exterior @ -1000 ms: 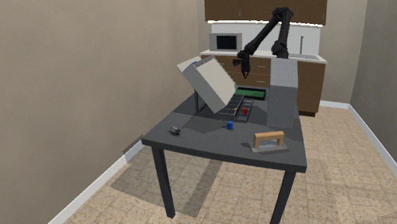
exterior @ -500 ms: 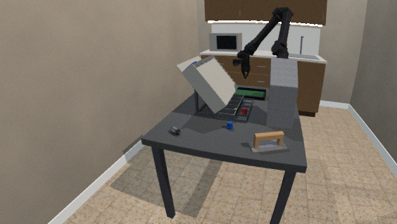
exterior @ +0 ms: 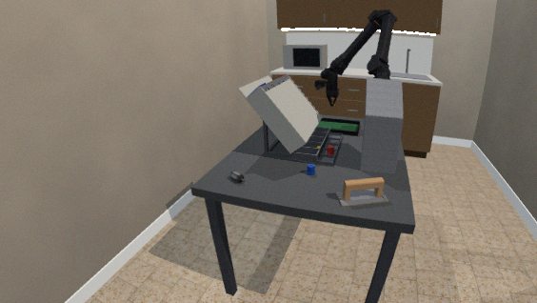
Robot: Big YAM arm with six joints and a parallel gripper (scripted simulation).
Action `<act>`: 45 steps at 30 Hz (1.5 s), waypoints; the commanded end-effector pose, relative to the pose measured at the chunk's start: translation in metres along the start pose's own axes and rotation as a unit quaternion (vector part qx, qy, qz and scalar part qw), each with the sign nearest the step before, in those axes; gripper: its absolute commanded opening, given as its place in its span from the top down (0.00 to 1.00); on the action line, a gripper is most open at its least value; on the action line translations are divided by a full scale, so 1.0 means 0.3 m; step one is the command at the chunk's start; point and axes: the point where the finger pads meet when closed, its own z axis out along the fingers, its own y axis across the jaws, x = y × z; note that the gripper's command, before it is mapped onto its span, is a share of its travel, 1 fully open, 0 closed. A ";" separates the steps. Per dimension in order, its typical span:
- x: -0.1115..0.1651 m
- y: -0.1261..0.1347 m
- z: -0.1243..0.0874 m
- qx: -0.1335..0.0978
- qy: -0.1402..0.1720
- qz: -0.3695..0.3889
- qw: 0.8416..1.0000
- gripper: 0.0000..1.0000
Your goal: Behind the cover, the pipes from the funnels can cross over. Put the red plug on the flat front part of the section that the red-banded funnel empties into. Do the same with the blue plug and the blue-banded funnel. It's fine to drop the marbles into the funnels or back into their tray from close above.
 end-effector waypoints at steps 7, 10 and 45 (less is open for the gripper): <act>-0.013 0.030 -0.014 -0.006 -0.001 -0.006 1.000 1.00; -0.011 0.036 -0.021 -0.005 -0.001 -0.005 1.000 1.00; -0.097 0.439 -0.209 -0.004 0.004 -0.011 1.000 1.00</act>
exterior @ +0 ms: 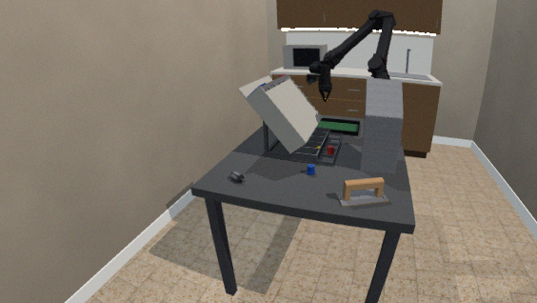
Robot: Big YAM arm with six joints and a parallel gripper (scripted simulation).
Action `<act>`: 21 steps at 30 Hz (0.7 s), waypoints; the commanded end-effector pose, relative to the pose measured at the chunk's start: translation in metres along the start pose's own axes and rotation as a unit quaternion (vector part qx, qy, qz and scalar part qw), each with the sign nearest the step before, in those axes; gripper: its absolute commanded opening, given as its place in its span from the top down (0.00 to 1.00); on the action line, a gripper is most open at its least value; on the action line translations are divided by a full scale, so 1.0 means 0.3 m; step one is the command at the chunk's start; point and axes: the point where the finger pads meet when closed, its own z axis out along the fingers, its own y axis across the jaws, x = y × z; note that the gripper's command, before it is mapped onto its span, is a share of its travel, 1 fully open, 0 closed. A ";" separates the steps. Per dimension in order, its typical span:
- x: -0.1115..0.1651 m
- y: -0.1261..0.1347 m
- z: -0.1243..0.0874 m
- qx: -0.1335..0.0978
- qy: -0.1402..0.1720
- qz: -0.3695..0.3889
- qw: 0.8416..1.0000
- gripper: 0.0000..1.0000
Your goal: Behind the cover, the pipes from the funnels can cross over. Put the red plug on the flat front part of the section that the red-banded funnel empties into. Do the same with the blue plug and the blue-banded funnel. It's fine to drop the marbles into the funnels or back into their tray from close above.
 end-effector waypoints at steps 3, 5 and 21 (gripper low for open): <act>-0.057 0.123 -0.074 -0.006 -0.004 0.012 1.000 1.00; -0.083 0.157 -0.102 -0.004 -0.008 0.016 1.000 1.00; -0.171 0.477 -0.270 -0.006 -0.010 0.017 1.000 1.00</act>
